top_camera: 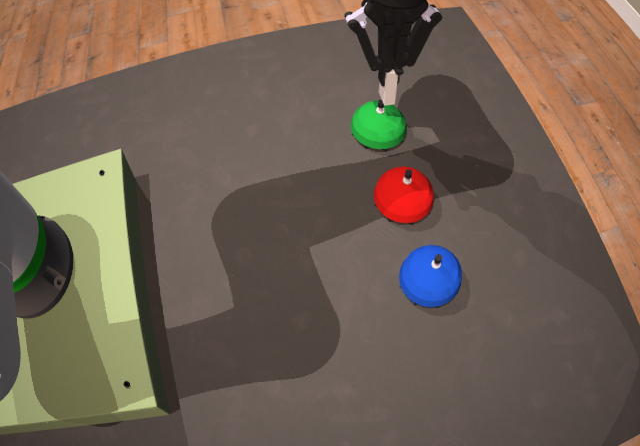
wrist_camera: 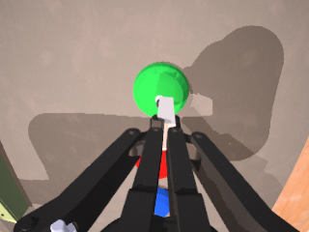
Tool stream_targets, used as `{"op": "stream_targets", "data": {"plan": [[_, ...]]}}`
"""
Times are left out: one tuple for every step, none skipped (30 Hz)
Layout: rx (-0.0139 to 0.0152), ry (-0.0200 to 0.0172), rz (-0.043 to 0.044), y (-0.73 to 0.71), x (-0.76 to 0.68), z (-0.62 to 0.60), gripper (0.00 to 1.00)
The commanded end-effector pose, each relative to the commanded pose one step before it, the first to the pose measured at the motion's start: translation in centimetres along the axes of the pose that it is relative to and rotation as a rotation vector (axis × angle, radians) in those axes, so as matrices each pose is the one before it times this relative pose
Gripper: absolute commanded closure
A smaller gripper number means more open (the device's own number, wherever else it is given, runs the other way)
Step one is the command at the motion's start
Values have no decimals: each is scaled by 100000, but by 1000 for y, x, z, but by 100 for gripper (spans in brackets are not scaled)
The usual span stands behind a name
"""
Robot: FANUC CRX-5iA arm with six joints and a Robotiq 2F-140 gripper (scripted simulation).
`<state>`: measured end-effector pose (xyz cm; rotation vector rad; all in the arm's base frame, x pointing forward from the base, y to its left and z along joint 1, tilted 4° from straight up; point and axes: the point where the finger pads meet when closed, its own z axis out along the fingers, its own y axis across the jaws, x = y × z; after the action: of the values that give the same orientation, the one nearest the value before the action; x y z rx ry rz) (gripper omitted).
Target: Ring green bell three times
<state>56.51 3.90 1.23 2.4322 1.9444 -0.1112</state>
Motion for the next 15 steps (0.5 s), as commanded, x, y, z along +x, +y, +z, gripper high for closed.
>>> {"op": "stream_targets", "data": {"plan": [[-45,9,-3,17,6,253,100],[0,0,0,0,0,125,100],[0,0,0,0,0,120,100],[0,0,0,0,0,108,100],[0,0,0,0,0,88,100],[0,0,0,0,0,64,100],[0,0,0,0,0,0,100],[0,0,0,0,0,0,100],[0,0,0,0,0,39,100],[0,0,0,0,0,17,100],[0,0,0,0,0,3,100],[0,0,0,0,0,0,100],[0,0,0,0,0,0,100],[0,0,0,0,0,0,100],[0,0,0,0,0,0,100]]}}
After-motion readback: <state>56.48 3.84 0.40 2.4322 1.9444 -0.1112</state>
